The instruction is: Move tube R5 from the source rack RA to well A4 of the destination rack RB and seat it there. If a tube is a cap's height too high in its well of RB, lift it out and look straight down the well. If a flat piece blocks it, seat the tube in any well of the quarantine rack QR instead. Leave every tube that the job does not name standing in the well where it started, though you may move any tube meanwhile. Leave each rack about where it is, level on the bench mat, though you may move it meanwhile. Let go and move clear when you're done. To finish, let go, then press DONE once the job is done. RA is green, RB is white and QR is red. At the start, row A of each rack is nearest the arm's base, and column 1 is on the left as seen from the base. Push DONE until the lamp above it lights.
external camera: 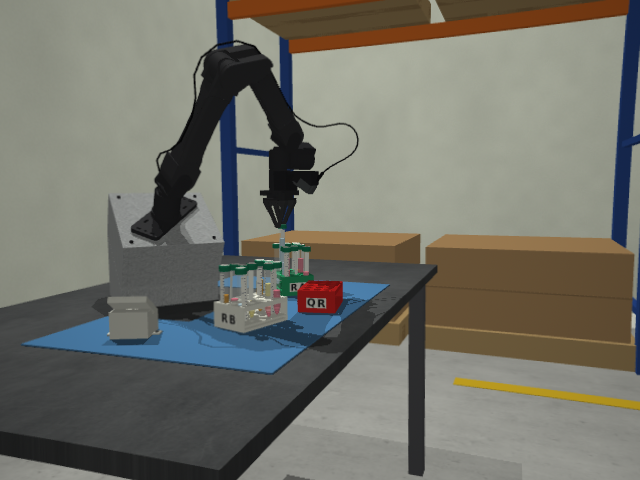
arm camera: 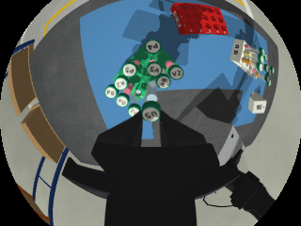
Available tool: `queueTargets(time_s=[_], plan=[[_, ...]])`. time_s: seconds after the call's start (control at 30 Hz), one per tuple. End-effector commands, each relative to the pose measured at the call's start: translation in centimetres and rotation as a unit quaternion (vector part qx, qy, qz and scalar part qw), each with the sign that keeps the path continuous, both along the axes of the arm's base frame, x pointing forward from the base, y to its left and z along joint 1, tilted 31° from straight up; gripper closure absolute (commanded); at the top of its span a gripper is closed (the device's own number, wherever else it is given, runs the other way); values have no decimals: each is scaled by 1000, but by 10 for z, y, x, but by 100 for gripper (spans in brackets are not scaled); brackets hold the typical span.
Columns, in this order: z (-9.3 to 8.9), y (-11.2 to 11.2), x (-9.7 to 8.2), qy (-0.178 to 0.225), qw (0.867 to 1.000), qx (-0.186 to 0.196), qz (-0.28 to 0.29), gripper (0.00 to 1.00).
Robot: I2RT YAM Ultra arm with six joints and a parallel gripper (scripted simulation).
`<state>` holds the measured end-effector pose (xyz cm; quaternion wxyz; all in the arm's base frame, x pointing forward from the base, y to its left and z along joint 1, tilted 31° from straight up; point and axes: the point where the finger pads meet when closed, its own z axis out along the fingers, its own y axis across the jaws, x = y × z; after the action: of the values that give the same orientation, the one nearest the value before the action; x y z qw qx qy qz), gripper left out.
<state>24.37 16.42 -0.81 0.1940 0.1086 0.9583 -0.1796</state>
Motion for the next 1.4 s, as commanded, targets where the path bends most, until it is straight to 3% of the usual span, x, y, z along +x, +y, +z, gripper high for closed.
queueTargets(time_s=[0.0,0.33,0.57,0.9,1.13,1.37], plan=[[3,3,4,-13,1000,5,8,100],[-8,-6,1,-1,1000,-11,6,100],[0,1,6,-13,1000,5,8,100],[-12,-8,2,-1,1000,-11,6,100],[-4,0,7,-14,1000,5,9,100],[-12,-4,7,-6,1000,-4,8,100]])
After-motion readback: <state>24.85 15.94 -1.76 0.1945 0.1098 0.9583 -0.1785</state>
